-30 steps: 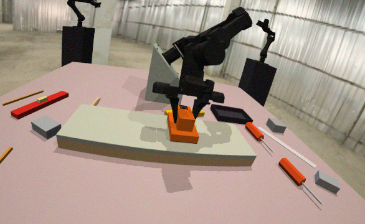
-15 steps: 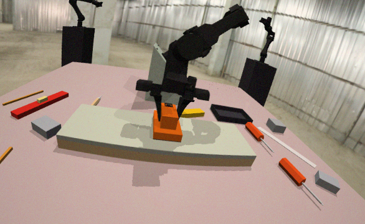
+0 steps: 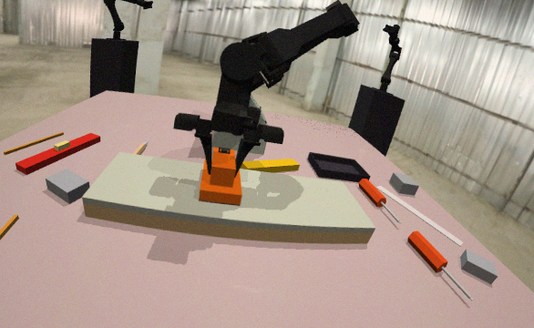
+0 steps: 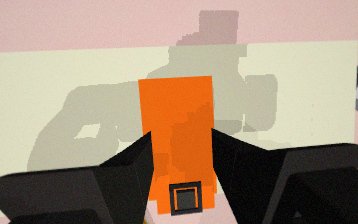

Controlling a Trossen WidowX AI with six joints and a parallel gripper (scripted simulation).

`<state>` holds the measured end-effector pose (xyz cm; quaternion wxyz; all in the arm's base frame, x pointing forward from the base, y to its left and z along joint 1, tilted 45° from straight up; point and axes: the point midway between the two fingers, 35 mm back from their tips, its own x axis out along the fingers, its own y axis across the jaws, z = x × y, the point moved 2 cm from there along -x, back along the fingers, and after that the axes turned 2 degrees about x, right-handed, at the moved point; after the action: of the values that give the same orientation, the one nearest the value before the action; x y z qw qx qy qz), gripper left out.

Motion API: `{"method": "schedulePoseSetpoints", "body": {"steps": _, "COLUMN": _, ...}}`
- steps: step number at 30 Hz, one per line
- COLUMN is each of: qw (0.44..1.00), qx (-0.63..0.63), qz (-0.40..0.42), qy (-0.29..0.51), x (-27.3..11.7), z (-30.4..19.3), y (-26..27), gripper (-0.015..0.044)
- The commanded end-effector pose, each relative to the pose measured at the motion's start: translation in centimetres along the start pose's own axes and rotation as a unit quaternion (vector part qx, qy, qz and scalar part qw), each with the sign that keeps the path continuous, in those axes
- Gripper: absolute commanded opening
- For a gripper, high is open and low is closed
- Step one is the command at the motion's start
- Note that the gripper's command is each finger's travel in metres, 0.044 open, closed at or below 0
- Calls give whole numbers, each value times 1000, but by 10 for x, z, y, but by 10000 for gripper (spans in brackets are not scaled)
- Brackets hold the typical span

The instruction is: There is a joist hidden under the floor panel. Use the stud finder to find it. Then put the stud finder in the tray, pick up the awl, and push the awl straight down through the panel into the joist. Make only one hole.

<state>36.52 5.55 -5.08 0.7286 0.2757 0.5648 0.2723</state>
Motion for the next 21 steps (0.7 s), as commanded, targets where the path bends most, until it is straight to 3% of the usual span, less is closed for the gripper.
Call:
{"method": "schedulePoseSetpoints", "body": {"steps": 1, "qw": 1000, "qx": -2, "qz": 0, "qy": 1, "x": 0, "z": 1, "y": -13, "gripper": 0}}
{"method": "schedulePoseSetpoints", "body": {"steps": 21, "qw": 1000, "qx": -3, "qz": -1, "qy": 0, "x": 0, "z": 3, "y": -70, "gripper": 0}}
